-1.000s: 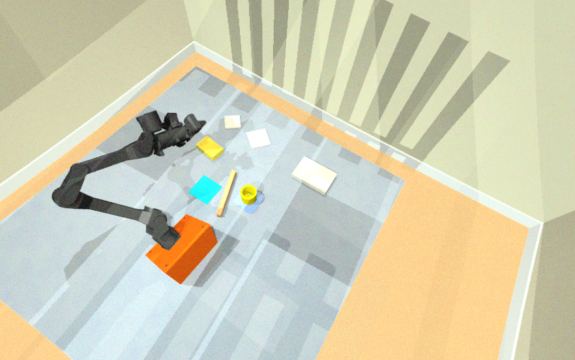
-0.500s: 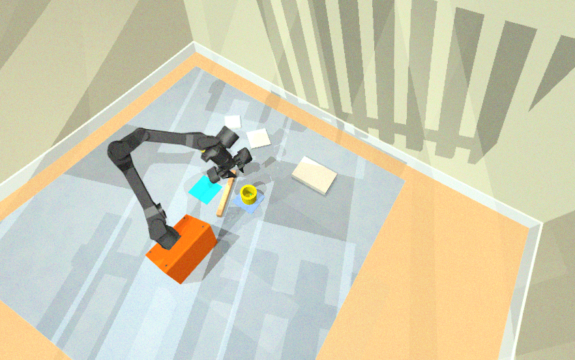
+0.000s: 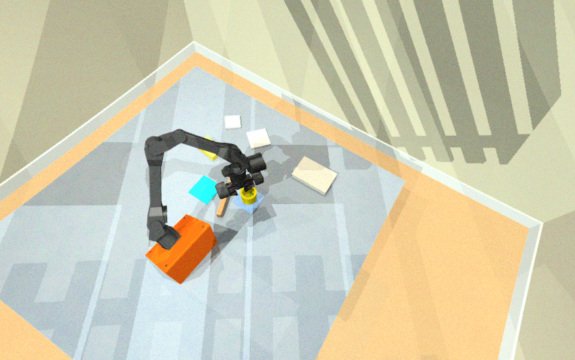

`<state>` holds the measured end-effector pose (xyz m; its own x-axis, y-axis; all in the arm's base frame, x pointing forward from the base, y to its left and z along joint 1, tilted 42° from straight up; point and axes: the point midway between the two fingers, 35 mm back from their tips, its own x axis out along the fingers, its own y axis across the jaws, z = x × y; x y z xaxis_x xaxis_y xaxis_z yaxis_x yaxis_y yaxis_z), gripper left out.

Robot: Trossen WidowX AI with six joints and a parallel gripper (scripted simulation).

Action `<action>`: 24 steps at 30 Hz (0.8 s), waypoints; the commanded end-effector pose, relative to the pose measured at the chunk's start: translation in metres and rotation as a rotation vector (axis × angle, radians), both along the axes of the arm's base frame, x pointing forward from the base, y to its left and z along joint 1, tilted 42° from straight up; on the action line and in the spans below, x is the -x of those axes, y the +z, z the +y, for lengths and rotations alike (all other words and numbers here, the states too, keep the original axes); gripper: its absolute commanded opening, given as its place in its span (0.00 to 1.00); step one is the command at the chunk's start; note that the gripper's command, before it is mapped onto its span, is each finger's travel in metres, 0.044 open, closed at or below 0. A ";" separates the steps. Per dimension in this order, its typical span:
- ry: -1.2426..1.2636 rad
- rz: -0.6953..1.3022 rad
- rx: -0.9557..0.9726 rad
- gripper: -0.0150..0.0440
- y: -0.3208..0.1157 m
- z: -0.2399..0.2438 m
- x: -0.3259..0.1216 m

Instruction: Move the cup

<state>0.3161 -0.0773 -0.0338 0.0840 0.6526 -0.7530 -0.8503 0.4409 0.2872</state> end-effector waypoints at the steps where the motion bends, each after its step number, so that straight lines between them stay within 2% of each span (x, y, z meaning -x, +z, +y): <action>1: 0.003 -0.010 -0.002 0.54 -0.001 0.000 -0.003; 24: 0.003 -0.011 -0.002 0.54 -0.029 0.024 -0.008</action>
<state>0.3257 -0.0570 -0.0581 0.0927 0.6495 -0.7547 -0.8597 0.4347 0.2685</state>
